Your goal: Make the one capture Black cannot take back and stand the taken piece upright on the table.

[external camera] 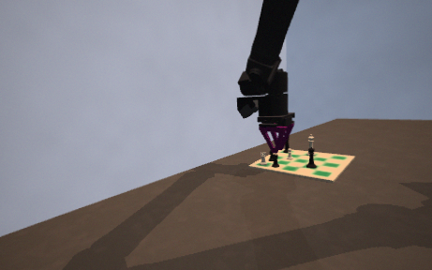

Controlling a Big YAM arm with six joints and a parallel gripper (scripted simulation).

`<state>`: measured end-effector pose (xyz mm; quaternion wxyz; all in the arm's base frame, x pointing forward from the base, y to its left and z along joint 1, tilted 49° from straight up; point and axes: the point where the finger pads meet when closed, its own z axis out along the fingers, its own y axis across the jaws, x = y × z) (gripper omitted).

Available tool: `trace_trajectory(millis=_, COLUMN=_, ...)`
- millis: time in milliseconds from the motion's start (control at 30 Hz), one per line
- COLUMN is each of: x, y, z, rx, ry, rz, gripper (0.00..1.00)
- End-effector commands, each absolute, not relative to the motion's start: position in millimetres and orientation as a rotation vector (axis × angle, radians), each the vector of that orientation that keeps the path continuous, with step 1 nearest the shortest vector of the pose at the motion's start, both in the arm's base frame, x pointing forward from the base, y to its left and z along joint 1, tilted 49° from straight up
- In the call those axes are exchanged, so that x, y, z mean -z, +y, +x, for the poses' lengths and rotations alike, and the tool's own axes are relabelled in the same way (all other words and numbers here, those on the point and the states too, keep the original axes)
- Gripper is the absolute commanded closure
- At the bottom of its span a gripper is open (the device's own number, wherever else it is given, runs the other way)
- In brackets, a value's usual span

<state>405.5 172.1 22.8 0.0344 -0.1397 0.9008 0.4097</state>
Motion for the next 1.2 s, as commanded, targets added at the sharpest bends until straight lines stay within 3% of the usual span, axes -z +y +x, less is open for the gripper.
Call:
trace_trajectory(millis=0, x=-27.0, y=172.9, z=419.2, rx=-1.249, ry=2.751, rz=-0.439, gripper=0.64)
trace_trajectory(millis=1167, x=-26.5, y=175.3, z=416.8, rx=-1.256, ry=2.765, rz=-0.428, gripper=0.64)
